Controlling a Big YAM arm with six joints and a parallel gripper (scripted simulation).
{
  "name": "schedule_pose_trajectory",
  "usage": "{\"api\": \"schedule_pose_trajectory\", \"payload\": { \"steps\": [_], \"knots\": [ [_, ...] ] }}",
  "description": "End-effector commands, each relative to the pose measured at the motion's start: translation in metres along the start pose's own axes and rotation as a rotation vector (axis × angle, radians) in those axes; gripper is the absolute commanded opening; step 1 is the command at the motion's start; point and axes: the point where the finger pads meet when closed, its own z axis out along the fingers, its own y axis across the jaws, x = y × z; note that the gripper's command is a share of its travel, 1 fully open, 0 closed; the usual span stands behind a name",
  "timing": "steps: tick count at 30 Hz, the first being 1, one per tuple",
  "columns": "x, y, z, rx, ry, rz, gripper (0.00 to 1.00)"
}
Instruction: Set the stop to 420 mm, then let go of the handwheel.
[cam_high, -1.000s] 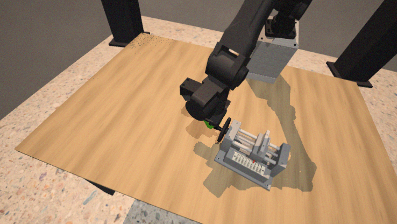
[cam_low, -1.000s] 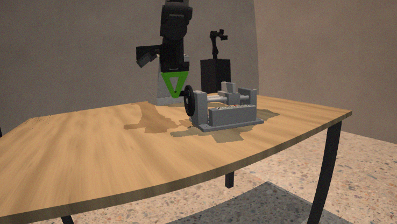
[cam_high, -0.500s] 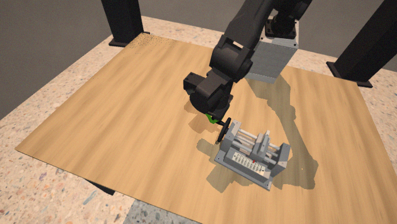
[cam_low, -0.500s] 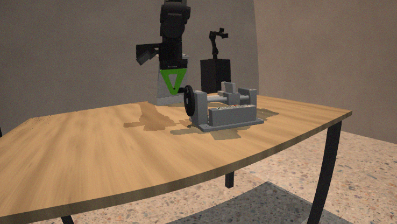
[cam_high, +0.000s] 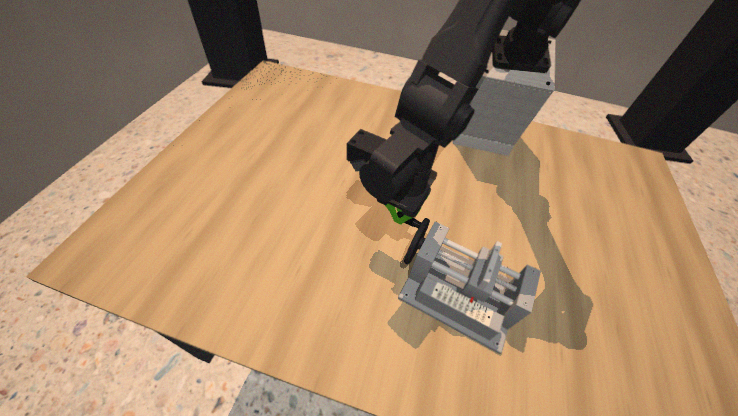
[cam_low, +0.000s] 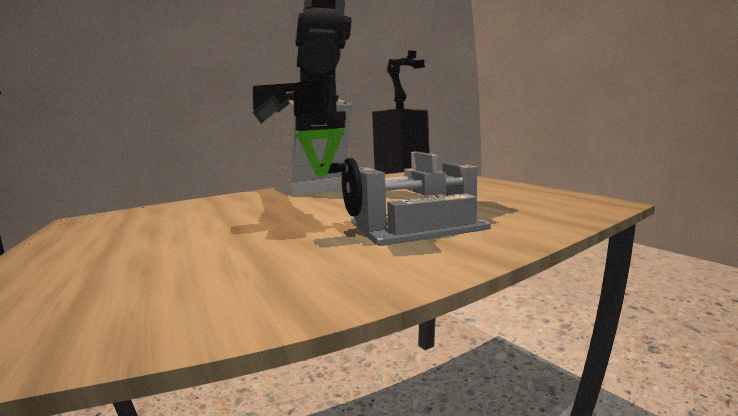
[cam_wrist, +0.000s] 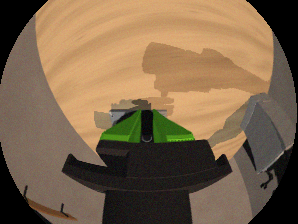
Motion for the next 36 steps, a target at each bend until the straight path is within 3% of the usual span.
{"api": "schedule_pose_trajectory", "payload": {
  "steps": [1, 6, 7, 8, 11, 14, 17, 36],
  "knots": [
    [-0.001, 0.003, -0.018, -0.032, -0.001, -0.010, 0.06],
    [-0.003, 0.004, -0.016, -0.048, -0.004, -0.010, 0.06],
    [-0.002, -0.003, -0.014, -0.025, -0.001, -0.007, 0.06],
    [-0.003, -0.001, -0.013, -0.044, -0.004, -0.008, 0.06],
    [-0.004, -0.005, -0.009, -0.048, -0.005, -0.007, 0.06],
    [-0.003, -0.018, 0.001, -0.011, 0.001, -0.004, 0.06],
    [-0.002, -0.020, 0.002, -0.002, 0.003, -0.004, 0.06],
    [-0.003, -0.034, 0.018, 0.002, 0.003, -0.003, 0.06]
  ]
}}
